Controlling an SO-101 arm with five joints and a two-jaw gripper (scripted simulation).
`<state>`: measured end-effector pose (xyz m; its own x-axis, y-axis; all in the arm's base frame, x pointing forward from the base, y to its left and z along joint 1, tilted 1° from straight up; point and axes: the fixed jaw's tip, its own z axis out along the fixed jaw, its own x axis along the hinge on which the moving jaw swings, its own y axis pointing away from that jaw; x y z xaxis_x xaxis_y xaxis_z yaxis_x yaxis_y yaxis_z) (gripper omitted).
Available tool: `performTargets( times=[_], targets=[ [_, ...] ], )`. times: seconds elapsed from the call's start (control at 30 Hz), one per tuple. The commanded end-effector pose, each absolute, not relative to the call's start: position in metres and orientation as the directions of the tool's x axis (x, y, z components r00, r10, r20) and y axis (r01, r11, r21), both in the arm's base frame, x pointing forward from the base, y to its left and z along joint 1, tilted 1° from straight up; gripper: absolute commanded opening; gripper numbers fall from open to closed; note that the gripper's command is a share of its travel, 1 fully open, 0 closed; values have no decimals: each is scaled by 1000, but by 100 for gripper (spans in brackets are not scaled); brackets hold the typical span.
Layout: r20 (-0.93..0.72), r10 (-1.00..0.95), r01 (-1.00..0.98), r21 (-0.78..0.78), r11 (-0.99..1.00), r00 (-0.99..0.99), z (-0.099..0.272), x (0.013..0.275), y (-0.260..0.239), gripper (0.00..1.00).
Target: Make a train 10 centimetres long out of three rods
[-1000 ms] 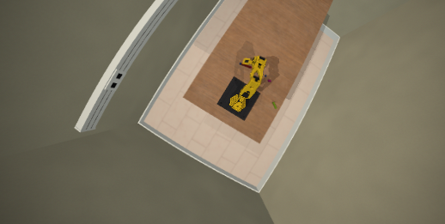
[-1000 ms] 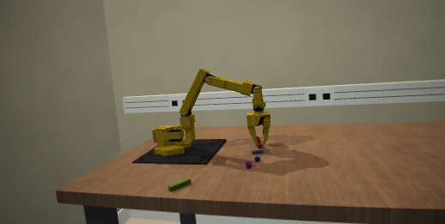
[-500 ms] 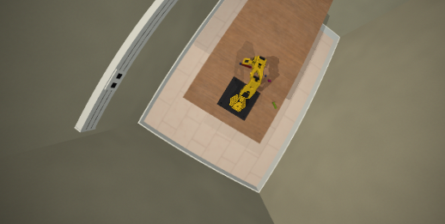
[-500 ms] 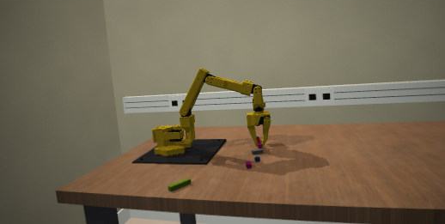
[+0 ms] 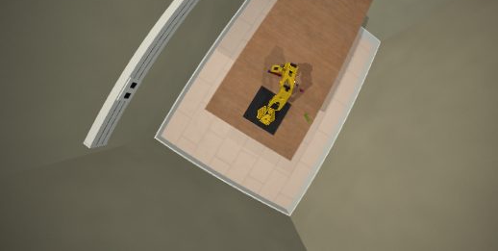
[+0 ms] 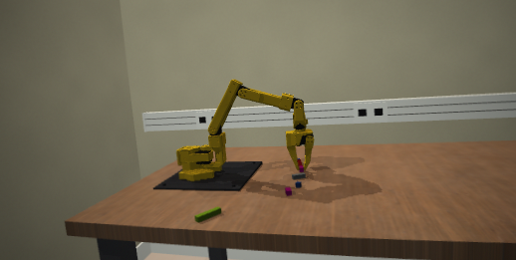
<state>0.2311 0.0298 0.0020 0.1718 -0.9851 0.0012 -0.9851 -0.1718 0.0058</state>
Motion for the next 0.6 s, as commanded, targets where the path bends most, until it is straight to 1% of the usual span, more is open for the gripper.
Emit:
performTargets(
  times=[0.0,0.57],
  targets=[
    [0,-986,-986,6,-169,169,3,231,32,0],
    [0,-986,-986,13,-168,168,3,229,32,0]
  ],
)
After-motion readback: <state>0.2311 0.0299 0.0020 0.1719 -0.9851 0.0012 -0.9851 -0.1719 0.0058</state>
